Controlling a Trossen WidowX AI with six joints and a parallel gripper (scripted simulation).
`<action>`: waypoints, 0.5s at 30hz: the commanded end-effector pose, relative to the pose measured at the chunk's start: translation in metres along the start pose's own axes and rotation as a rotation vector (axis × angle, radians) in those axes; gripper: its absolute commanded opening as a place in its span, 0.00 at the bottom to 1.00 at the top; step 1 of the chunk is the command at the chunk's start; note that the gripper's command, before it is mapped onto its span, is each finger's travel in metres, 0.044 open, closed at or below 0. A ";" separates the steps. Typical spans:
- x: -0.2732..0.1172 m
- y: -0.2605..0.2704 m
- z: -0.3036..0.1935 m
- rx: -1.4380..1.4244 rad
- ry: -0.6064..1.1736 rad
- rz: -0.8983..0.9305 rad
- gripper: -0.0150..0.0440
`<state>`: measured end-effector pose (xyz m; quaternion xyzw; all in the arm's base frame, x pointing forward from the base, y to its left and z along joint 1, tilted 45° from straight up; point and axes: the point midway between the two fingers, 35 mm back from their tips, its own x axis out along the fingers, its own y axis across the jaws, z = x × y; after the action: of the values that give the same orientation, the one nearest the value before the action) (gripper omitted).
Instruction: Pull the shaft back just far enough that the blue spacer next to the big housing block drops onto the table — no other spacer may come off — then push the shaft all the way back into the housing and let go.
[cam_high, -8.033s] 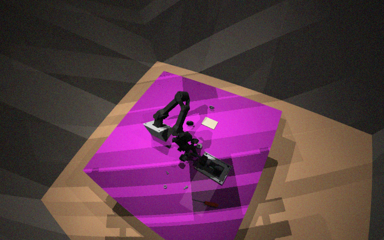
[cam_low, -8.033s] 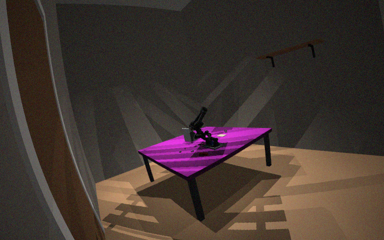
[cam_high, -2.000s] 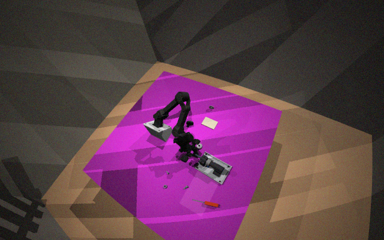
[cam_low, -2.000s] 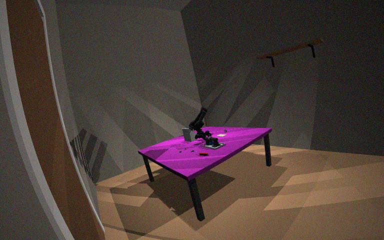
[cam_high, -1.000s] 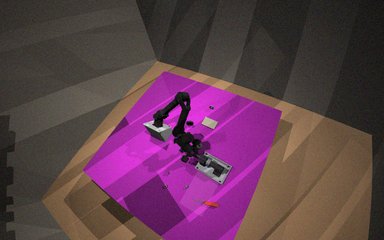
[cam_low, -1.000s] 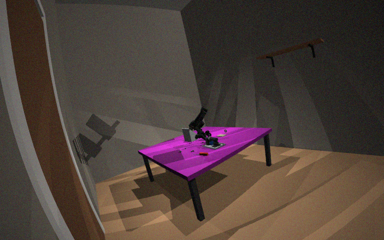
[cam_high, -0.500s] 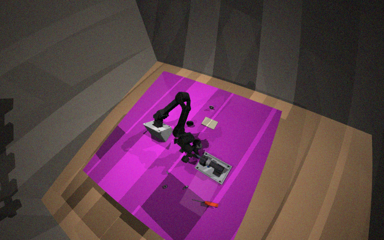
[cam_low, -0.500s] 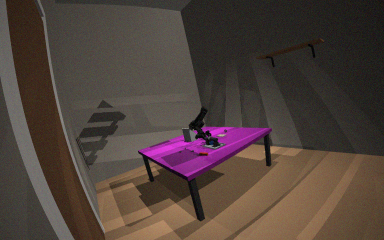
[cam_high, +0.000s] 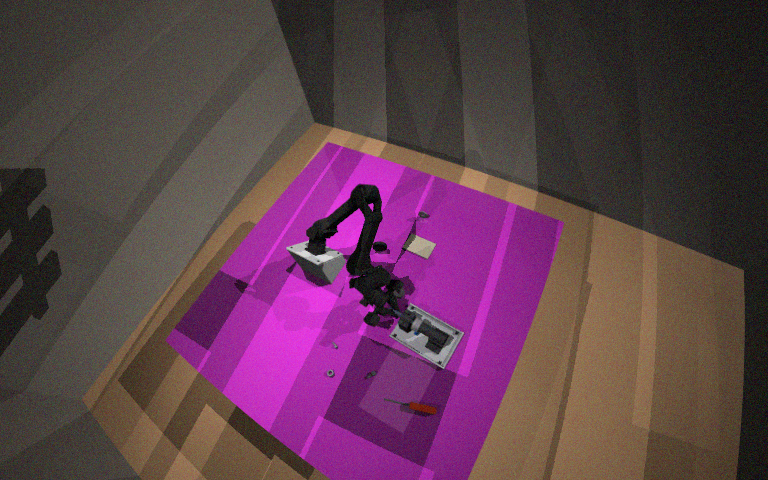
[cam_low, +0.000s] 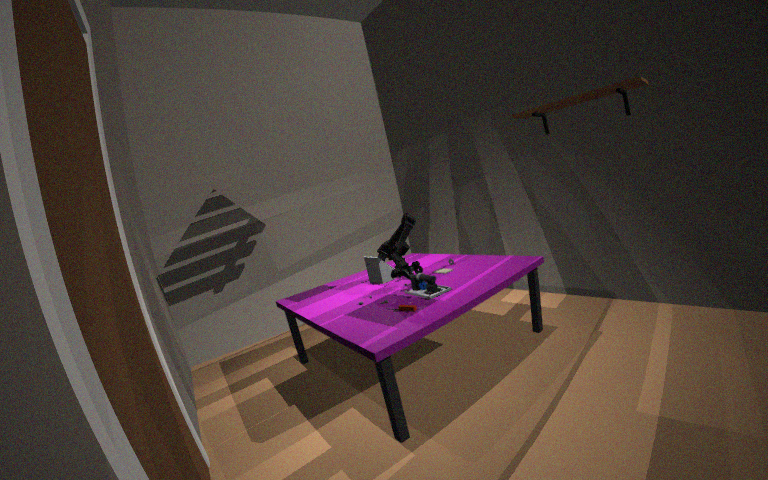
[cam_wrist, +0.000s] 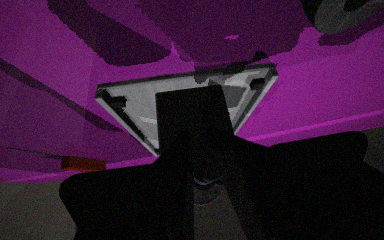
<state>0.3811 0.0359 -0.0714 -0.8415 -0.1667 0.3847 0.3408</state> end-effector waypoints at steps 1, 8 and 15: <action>0.002 -0.001 -0.004 -0.002 0.006 -0.004 0.25; 0.003 -0.001 -0.005 -0.002 0.006 -0.004 0.25; 0.004 -0.001 -0.006 -0.002 0.006 -0.004 0.25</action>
<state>0.3846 0.0362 -0.0713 -0.8417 -0.1673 0.3842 0.3406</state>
